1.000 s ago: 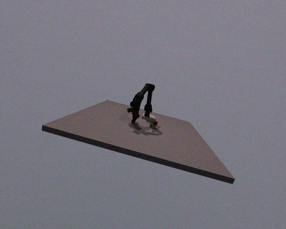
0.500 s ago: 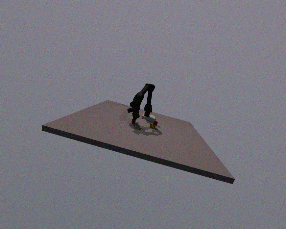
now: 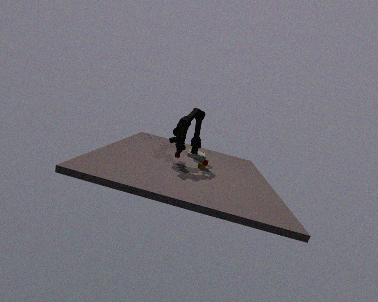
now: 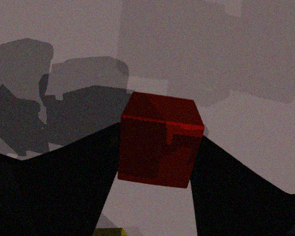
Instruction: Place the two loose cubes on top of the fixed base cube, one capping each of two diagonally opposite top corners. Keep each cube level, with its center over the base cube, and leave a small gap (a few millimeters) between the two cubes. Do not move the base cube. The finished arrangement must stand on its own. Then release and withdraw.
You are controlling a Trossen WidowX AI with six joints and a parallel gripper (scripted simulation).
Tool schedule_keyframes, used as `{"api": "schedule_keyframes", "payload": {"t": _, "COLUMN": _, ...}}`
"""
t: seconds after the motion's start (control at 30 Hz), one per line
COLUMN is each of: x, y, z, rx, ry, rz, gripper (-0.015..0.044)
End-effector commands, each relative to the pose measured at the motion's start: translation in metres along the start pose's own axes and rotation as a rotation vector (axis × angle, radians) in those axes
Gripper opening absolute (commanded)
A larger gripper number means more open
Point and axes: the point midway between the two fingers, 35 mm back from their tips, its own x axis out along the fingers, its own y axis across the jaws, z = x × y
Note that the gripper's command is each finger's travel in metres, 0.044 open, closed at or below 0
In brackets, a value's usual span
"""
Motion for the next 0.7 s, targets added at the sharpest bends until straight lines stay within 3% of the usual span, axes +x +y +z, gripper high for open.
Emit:
{"api": "schedule_keyframes", "payload": {"t": 0.0, "x": -0.017, "y": 0.002, "z": 0.001, "rx": 0.003, "ry": -0.006, "rz": 0.012, "gripper": 0.0105}}
{"api": "schedule_keyframes", "payload": {"t": 0.47, "x": -0.061, "y": -0.002, "z": -0.002, "rx": 0.003, "ry": -0.006, "rz": 0.012, "gripper": 0.0105}}
{"api": "schedule_keyframes", "payload": {"t": 0.67, "x": -0.063, "y": -0.001, "z": -0.006, "rx": -0.062, "ry": -0.006, "rz": 0.012, "gripper": 0.0105}}
